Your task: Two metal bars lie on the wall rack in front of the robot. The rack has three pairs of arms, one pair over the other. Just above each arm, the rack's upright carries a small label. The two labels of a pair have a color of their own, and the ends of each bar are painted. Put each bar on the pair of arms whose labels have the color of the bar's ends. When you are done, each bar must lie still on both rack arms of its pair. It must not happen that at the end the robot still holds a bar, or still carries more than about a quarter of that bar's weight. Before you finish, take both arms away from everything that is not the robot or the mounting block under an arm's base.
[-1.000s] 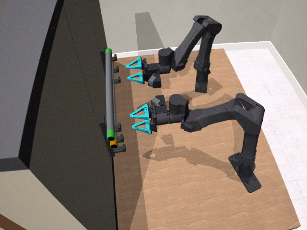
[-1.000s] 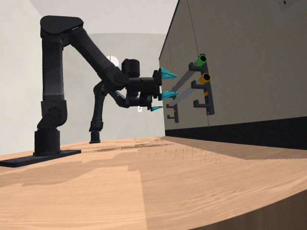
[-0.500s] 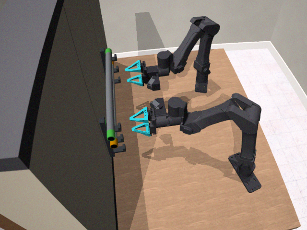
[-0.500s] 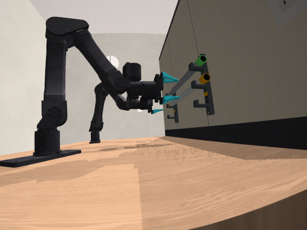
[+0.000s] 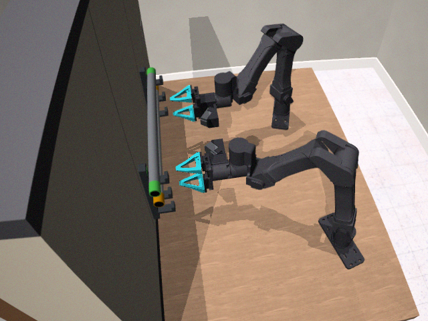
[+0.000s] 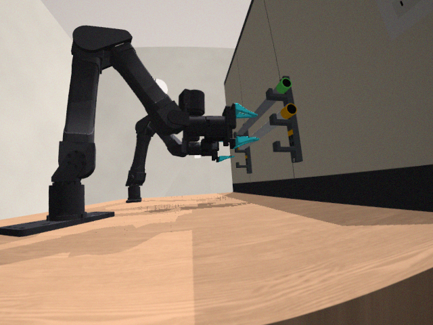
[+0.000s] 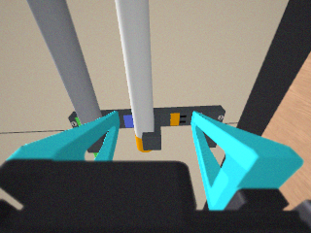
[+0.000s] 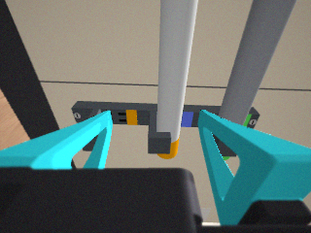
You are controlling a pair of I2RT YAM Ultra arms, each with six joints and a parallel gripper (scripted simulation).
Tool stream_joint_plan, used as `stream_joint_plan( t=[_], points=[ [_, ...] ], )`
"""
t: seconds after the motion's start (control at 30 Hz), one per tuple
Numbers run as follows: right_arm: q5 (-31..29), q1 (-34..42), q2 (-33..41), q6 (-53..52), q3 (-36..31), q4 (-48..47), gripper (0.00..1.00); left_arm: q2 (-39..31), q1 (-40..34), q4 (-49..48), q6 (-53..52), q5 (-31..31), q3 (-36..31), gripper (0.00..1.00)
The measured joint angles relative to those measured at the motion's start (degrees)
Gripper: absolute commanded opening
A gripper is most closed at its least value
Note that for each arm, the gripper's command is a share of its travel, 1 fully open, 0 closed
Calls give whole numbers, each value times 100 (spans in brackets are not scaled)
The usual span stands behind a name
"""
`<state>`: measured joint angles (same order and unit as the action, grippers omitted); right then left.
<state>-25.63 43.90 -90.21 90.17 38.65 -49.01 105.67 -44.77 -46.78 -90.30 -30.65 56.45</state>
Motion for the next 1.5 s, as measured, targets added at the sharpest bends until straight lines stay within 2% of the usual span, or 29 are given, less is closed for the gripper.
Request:
stream_joint_plan(
  t=[1.5],
  points=[
    [393,-396,-1075,0,1187,2,75,955,391,291,0,385,1333,74]
  ],
)
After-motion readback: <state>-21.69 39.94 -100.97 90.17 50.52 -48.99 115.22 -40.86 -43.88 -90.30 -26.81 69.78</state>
